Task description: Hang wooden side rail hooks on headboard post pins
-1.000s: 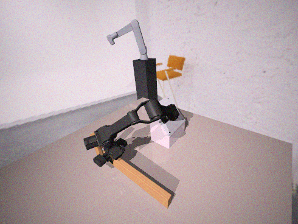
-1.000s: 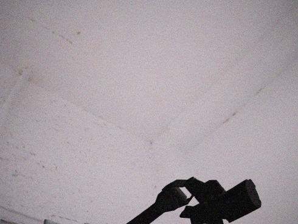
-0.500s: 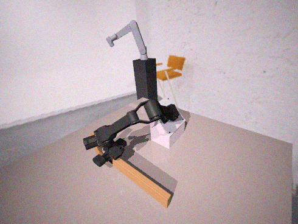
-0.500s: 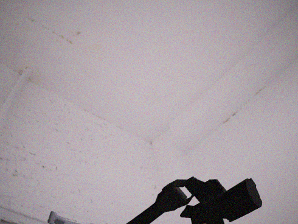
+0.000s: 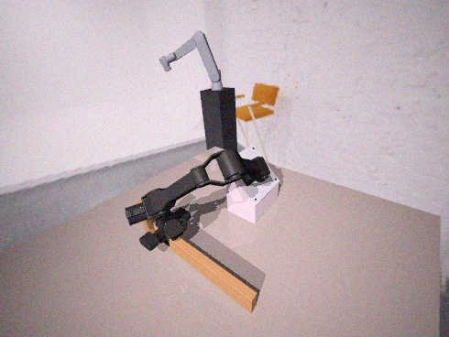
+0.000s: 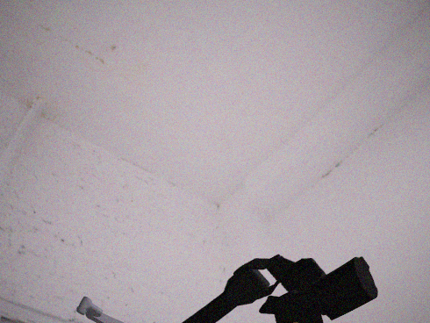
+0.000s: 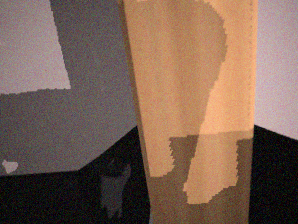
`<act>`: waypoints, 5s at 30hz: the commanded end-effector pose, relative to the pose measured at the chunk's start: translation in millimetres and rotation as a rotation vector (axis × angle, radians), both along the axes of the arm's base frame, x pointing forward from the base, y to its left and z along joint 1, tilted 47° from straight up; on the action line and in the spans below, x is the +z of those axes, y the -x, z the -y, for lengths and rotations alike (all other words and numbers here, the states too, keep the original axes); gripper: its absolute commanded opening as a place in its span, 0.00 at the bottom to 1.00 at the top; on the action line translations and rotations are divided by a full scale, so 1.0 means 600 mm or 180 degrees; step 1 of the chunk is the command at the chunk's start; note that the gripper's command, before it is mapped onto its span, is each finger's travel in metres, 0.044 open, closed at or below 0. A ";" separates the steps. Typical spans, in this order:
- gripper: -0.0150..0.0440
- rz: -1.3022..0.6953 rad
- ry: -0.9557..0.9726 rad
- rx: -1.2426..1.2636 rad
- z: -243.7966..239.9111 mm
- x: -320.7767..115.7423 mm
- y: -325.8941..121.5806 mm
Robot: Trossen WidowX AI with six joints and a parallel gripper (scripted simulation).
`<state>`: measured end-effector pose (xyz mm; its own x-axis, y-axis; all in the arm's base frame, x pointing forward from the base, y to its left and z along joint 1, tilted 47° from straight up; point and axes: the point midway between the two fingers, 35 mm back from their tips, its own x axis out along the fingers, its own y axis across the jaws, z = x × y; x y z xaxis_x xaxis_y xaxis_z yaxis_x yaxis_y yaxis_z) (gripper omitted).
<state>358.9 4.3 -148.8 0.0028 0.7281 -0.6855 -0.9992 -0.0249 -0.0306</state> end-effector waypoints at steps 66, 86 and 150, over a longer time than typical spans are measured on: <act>0.25 0.0028 0.0016 -0.0031 0.017 -0.006 -0.001; 0.25 0.0029 0.0016 -0.0031 0.020 -0.008 -0.004; 0.25 0.0030 0.0018 -0.0031 0.026 -0.016 -0.004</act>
<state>357.8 -5.5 -159.0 0.0028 0.7285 -0.6850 -0.9993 -0.0238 -0.0295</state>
